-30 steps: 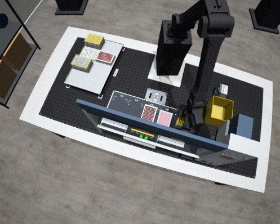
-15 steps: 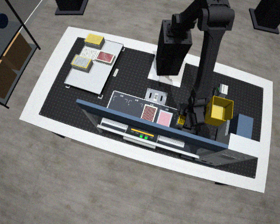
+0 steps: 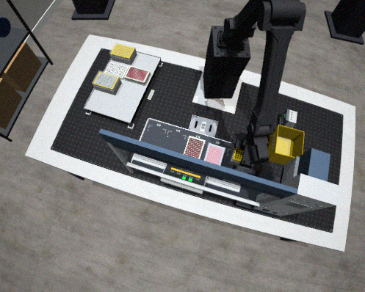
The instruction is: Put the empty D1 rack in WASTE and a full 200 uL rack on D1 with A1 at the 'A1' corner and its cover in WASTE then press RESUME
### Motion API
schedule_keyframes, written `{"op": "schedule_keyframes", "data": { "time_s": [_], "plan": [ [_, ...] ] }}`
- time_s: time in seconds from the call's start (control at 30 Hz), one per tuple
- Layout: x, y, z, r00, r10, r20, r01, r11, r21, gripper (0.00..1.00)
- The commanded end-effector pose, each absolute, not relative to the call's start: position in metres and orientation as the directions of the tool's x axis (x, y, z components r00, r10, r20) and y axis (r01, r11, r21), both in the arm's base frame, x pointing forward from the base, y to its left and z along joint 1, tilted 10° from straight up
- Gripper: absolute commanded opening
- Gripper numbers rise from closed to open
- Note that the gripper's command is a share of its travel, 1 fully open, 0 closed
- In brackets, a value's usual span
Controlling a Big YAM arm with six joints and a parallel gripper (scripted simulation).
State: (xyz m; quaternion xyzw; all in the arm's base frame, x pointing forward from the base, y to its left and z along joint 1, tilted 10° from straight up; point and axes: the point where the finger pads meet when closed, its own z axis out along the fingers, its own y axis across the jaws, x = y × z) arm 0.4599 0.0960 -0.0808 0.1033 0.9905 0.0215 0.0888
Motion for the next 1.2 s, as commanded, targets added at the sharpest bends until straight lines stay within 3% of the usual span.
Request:
{"op": "schedule_keyframes", "data": {
  "time_s": [0.0, 1.17],
  "plan": [
    [0.458, 0.101, -0.067, -0.961, 0.211, -0.18, 0.203, 0.977, 0.063, 0.0],
    [0.454, 0.1, -0.052, -0.963, 0.211, -0.169, 0.204, 0.977, 0.058, 0.0]
  ]
}}
